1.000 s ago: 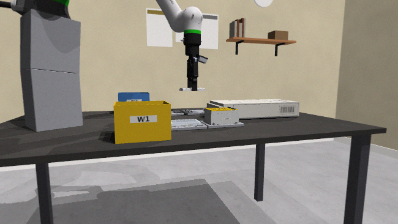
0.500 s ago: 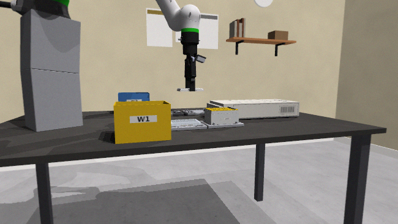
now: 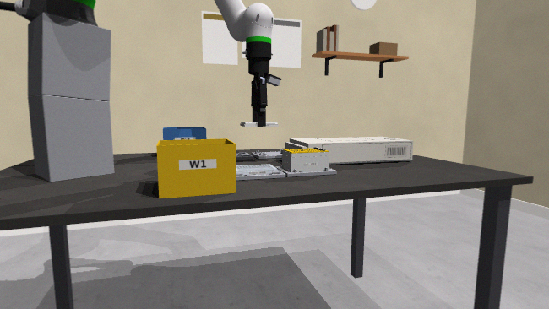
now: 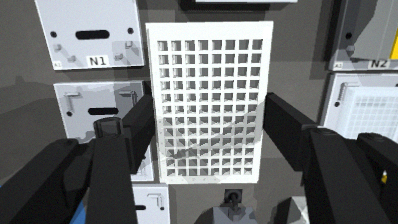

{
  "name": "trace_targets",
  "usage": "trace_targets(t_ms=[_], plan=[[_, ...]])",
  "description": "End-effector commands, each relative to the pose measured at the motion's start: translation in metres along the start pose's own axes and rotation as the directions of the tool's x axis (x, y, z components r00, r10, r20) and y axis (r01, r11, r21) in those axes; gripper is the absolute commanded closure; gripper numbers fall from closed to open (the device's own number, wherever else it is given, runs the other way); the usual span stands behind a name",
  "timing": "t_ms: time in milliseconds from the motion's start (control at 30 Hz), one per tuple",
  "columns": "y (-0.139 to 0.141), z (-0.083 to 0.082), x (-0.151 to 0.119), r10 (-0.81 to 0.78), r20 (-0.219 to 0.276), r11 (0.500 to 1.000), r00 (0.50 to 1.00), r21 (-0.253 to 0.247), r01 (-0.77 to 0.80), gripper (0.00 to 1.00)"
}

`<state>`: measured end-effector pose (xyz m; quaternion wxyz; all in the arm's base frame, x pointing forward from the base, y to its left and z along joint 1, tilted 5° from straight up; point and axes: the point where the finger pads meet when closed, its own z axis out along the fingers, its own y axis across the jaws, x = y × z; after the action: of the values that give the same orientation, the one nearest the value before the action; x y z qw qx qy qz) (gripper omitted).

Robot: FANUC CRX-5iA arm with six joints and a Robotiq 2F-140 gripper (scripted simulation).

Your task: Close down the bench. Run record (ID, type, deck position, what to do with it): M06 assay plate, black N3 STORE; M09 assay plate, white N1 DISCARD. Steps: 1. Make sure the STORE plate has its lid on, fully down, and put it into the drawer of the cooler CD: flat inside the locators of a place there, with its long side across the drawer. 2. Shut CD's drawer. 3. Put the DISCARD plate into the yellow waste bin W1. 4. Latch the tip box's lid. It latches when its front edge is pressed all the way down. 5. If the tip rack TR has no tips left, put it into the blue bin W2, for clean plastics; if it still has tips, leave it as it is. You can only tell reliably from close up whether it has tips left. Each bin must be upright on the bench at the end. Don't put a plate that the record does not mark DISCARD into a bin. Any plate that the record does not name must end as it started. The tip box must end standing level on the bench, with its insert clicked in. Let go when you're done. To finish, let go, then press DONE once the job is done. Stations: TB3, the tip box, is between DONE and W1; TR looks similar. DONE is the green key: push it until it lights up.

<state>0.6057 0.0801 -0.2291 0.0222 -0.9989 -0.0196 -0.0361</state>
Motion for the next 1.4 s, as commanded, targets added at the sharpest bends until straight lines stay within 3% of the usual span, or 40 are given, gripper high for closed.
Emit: trace_targets(t_ms=[0, 1367], plan=[[0.006, -0.001, -0.003, 0.000, -0.003, 1.000, 1.000, 0.000, 0.000, 0.90], [0.087, -0.001, -0.059, 0.000, -0.002, 1.000, 1.000, 0.000, 0.000, 0.90]])
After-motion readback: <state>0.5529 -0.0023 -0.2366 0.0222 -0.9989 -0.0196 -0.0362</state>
